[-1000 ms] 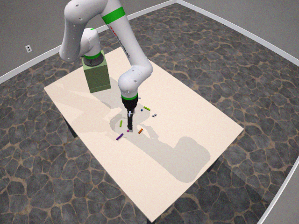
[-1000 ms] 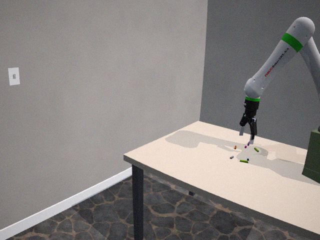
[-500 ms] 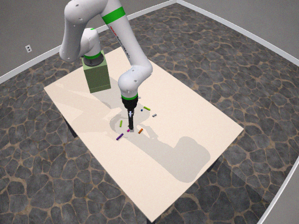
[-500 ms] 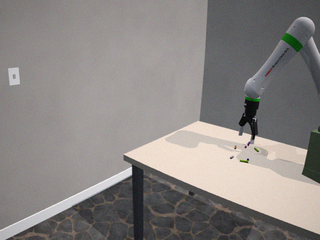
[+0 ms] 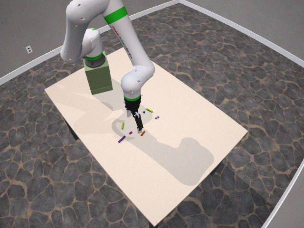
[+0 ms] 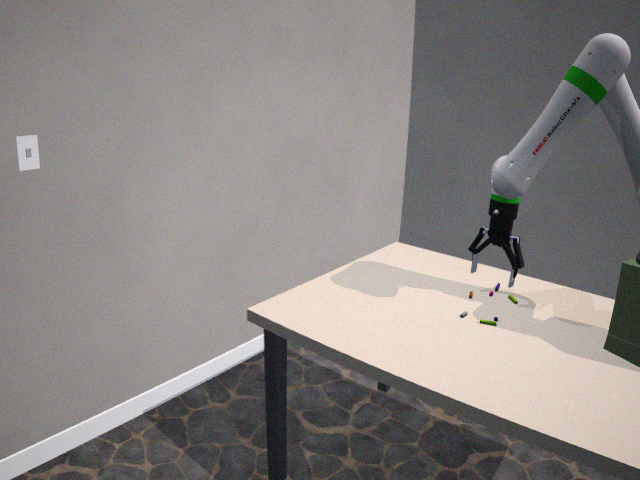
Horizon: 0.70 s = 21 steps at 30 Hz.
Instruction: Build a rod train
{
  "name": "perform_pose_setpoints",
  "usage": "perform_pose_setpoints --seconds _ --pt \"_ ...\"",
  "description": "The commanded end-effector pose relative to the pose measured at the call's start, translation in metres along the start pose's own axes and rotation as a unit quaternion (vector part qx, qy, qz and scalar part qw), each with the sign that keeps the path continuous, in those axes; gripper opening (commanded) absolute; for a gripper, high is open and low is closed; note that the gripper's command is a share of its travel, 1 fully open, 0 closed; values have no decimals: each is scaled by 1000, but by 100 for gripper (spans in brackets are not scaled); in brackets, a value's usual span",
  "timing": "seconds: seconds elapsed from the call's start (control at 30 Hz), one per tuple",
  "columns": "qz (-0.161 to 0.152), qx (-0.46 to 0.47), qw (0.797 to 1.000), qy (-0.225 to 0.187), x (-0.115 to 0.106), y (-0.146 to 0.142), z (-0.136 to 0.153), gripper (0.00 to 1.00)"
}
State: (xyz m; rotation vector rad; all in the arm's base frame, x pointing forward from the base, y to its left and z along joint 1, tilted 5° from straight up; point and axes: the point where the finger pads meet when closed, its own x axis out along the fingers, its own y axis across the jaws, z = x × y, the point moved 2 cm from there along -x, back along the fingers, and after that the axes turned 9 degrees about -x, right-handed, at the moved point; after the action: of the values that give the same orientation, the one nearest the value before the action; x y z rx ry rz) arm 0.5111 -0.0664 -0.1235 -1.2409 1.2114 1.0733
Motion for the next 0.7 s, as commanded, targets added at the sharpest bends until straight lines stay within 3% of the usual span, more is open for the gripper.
perform_pose_setpoints --seconds 0.0,0.4,0.47,0.5,0.67 --pt "3 -83 996 -10 0 0 0 100" --pt "1 -286 958 -10 0 0 0 100" --pt "1 -286 958 -10 0 0 0 100" --pt "0 -334 943 -10 0 0 0 100" --pt "0 -405 914 -10 0 0 0 100"
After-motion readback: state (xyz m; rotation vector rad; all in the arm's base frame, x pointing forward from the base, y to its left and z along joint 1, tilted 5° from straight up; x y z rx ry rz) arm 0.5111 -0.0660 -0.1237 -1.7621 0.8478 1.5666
